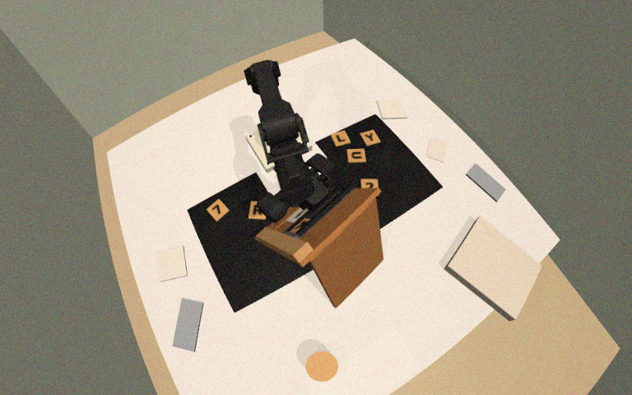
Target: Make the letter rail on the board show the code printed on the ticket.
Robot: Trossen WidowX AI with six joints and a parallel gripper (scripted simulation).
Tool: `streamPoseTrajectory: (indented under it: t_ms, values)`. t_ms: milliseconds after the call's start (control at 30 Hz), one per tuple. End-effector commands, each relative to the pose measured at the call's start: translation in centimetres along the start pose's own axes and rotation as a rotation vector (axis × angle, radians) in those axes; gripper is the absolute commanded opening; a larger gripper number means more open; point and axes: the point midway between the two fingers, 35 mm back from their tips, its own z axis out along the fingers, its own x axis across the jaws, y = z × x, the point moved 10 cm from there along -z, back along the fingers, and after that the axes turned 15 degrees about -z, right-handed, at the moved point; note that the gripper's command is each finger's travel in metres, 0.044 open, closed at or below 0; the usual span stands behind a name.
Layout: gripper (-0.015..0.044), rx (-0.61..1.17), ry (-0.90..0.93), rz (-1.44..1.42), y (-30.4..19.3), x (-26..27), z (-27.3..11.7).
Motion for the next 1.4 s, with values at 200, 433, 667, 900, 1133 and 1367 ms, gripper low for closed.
streamPoseTrajectory:
  t_ms: [200,433,667,900,1133,1367]
  values:
    - [0.0236,-0.230,-0.016,-0.552,-7.0,1.7,-4.6]
    - [0.0420,-0.402,-0.216,-1.067,-12.2,5.3,-7.4]
    - [0.0440,-0.448,-0.424,-1.393,-14.7,8.2,-8.4]
    - [0.0440,-0.448,-0.509,-1.507,-15.5,9.3,-8.6]
    - [0.0440,-0.448,-0.509,-1.507,-15.5,9.3,-8.6]
    - [0.0440,-0.448,-0.509,-1.507,-15.5,9.3,-8.6]
